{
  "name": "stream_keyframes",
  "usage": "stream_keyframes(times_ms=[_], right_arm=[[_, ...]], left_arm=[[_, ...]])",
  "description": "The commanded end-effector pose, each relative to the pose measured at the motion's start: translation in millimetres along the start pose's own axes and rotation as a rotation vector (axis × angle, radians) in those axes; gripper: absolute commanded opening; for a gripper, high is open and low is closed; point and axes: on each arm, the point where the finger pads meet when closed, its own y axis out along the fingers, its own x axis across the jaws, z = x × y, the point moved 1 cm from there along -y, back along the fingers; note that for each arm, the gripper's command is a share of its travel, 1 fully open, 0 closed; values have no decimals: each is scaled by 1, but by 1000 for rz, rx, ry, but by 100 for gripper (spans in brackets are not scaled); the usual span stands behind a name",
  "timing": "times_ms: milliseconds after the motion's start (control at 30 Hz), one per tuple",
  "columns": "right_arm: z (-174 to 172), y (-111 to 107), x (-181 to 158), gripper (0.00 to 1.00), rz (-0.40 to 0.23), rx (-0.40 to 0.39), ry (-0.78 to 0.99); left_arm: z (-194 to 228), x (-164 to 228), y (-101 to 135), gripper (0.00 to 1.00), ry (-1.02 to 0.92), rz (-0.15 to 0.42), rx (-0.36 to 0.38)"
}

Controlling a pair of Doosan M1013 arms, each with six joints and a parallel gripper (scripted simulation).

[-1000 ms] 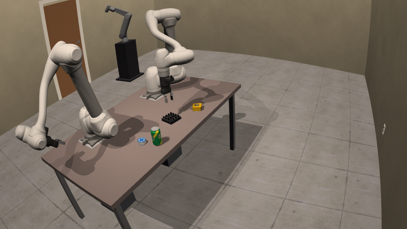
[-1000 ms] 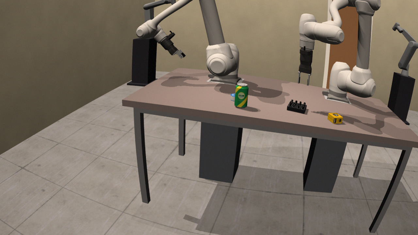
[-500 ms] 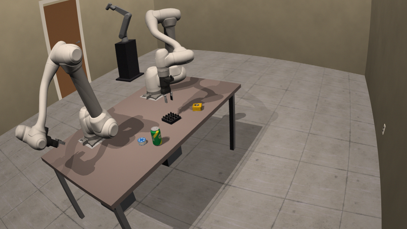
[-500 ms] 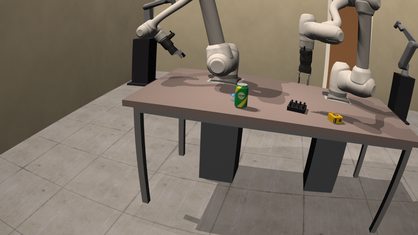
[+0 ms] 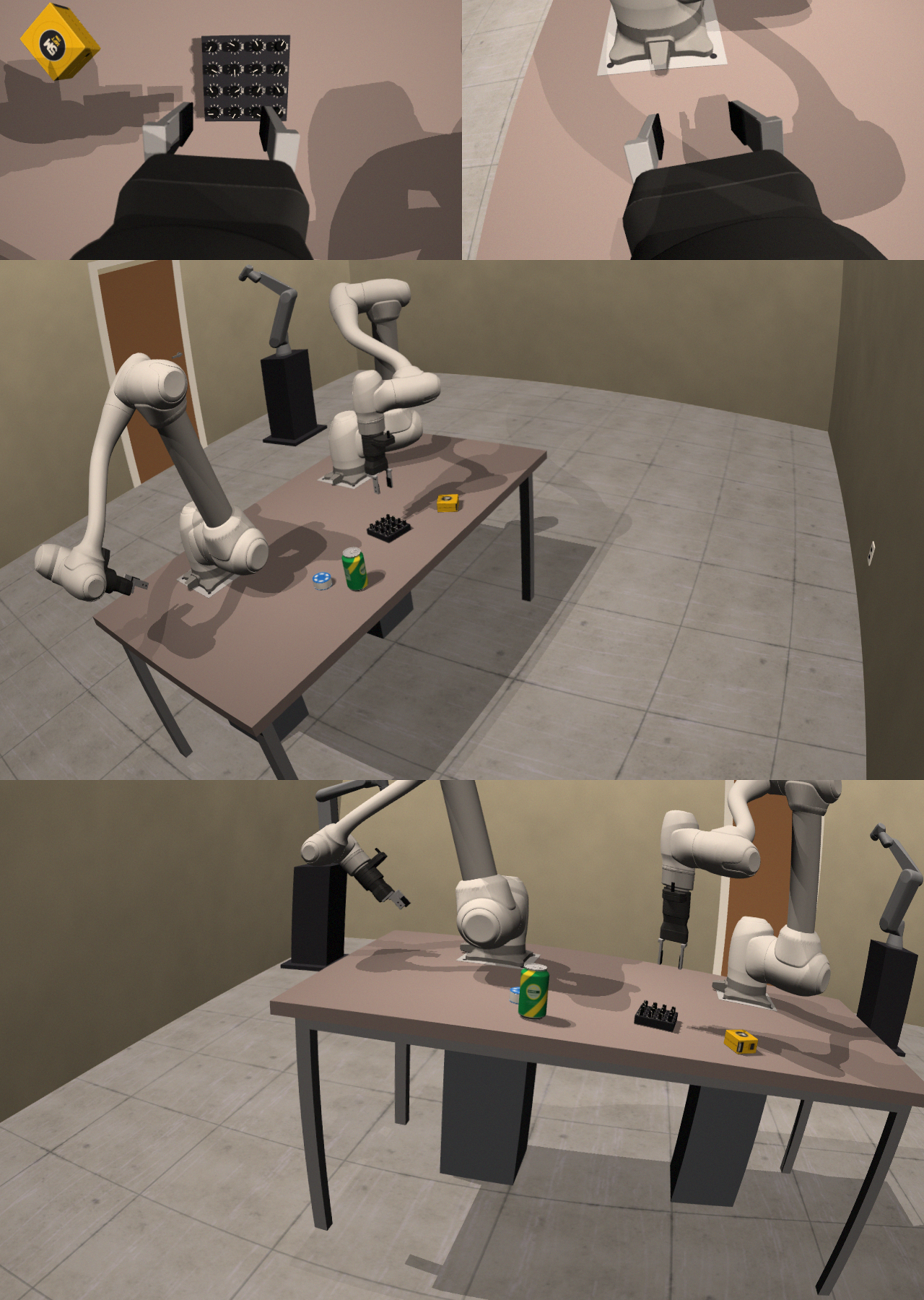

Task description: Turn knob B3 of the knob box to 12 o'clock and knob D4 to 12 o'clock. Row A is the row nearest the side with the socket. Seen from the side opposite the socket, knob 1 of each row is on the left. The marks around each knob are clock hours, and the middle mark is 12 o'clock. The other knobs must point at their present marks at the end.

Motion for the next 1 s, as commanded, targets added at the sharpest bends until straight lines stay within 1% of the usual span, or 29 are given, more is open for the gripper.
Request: stream_keyframes(times_ms=[0,600,967], right_arm=[[0,1,1,100,-11,-7,-5],[0,1,1,100,-11,-7,-5],[0,1,1,100,-11,-7,-5]], left_arm=[[0,1,0,100,1,1,5],[-1,1,0,100,1,1,5],[-10,1,0,100,0,0,5]])
